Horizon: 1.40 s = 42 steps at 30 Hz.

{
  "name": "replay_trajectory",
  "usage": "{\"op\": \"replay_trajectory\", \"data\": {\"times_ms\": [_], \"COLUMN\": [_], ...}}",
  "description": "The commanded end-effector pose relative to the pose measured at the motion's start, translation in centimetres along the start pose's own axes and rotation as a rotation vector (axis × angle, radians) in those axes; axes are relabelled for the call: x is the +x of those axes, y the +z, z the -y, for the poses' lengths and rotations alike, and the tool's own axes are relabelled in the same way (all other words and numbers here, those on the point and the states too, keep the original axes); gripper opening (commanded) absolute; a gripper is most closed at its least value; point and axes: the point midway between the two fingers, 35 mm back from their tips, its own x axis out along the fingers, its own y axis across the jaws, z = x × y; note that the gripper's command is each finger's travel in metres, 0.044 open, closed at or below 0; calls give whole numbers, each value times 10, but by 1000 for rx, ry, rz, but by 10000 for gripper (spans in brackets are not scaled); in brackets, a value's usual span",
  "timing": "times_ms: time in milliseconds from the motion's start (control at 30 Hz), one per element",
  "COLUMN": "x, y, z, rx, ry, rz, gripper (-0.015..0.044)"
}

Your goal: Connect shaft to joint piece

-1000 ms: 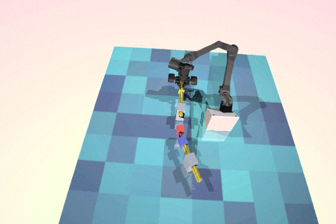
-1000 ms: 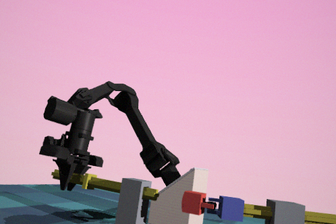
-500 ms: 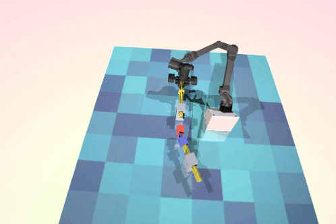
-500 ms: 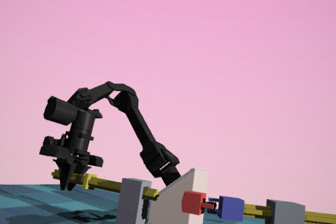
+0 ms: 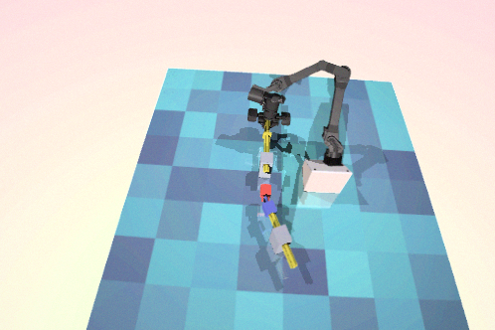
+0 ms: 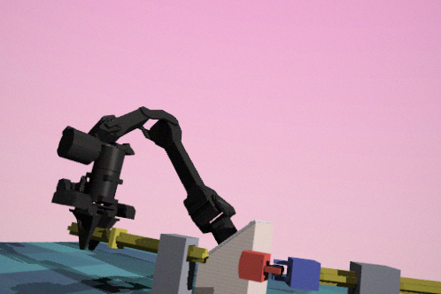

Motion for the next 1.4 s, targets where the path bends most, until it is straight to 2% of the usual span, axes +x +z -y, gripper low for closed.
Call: {"op": "replay_trajectory", "data": {"times_ms": [0,633,867,900,1367], "x": [0,2,0,0,1], "y": [0,0,1,1,-14], "z": [0,1,0,0,0], "rx": [0,-2,-1,-1,-1], "ry": [0,-70,-51,-51,-69], "rz": [0,-4,0,0,-5], "gripper": [67,67,20,0,0]}}
